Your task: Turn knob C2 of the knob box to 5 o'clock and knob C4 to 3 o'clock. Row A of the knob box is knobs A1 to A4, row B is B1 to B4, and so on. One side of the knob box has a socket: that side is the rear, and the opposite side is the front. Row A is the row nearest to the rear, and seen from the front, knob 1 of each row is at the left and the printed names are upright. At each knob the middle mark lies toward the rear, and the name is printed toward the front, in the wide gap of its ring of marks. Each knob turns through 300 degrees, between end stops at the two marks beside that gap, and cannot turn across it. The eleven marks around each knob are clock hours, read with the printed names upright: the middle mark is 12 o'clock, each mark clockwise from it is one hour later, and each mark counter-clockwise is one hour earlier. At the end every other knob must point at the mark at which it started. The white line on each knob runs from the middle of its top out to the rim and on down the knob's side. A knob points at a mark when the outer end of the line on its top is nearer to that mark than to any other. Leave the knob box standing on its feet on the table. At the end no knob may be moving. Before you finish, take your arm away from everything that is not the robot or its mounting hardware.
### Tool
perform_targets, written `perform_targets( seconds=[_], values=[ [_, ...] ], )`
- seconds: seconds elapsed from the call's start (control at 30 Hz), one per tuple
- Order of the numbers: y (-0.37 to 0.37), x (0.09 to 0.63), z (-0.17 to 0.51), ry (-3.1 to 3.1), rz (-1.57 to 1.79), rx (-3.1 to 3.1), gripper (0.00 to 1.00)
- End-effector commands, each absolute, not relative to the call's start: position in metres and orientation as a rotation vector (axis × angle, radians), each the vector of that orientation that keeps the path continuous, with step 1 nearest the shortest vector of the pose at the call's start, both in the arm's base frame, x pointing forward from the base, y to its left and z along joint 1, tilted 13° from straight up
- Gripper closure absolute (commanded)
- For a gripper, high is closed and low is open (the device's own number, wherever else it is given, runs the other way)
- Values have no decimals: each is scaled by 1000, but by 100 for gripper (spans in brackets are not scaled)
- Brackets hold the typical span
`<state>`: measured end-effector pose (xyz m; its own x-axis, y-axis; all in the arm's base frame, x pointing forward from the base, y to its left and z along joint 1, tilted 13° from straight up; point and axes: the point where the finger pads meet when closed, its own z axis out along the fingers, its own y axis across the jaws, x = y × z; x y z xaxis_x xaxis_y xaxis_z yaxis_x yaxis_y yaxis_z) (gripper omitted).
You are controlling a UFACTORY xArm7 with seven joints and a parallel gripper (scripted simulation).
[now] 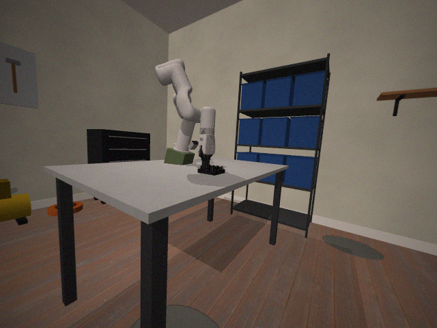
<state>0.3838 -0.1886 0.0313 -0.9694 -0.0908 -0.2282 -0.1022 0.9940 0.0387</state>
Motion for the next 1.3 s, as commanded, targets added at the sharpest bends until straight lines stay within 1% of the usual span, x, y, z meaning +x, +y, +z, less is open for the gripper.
perform_targets(
  seconds=[0.0, 0.57, 1.27],
  values=[
    [-189, 385, 32, 2908, 72, -132, 92],
    [-189, 385, 32, 2913, 97, 87, 92],
    [-189, 385, 32, 2855, 160, 655, 92]
  ],
)
